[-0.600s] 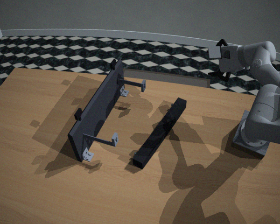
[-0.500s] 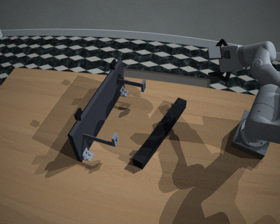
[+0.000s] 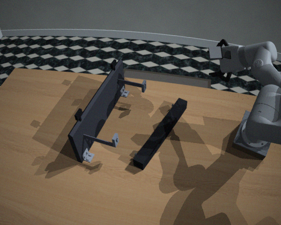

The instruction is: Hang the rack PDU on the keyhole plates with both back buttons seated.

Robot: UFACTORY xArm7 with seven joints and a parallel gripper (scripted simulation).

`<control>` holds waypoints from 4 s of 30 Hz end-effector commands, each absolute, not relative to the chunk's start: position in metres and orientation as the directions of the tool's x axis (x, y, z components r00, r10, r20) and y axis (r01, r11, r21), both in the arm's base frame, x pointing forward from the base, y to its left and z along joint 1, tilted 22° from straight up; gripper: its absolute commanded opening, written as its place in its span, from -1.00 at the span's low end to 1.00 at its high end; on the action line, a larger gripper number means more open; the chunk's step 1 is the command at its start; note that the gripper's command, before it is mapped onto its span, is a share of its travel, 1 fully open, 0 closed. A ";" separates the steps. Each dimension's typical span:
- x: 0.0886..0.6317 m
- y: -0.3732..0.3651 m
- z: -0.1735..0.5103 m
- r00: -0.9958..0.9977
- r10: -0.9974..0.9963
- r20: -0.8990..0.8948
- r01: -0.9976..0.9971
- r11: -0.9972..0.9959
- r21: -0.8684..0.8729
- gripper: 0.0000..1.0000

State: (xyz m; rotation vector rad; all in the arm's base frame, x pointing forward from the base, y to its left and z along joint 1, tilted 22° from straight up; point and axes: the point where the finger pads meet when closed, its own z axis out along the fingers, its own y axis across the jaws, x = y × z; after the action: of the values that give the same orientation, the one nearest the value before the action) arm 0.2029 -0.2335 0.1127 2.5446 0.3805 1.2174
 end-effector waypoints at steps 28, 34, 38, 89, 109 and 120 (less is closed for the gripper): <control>0.350 -0.078 0.235 0.306 0.875 0.375 0.943 -0.334 0.008 1.00; 0.352 -0.071 0.238 0.293 0.882 0.369 0.949 -0.315 0.000 1.00; 0.352 -0.071 0.238 0.293 0.882 0.369 0.949 -0.315 0.000 1.00; 0.354 -0.063 0.218 0.293 0.882 0.369 0.949 -0.315 -0.001 0.95; 0.369 -0.023 0.109 0.293 0.882 0.369 0.949 -0.315 -0.001 0.95; 0.373 -0.012 0.082 0.293 0.882 0.369 0.949 -0.315 -0.001 0.95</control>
State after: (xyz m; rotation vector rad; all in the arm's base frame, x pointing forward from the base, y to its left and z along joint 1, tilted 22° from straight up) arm 0.3693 -0.0136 0.0859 2.6917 1.9417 0.4998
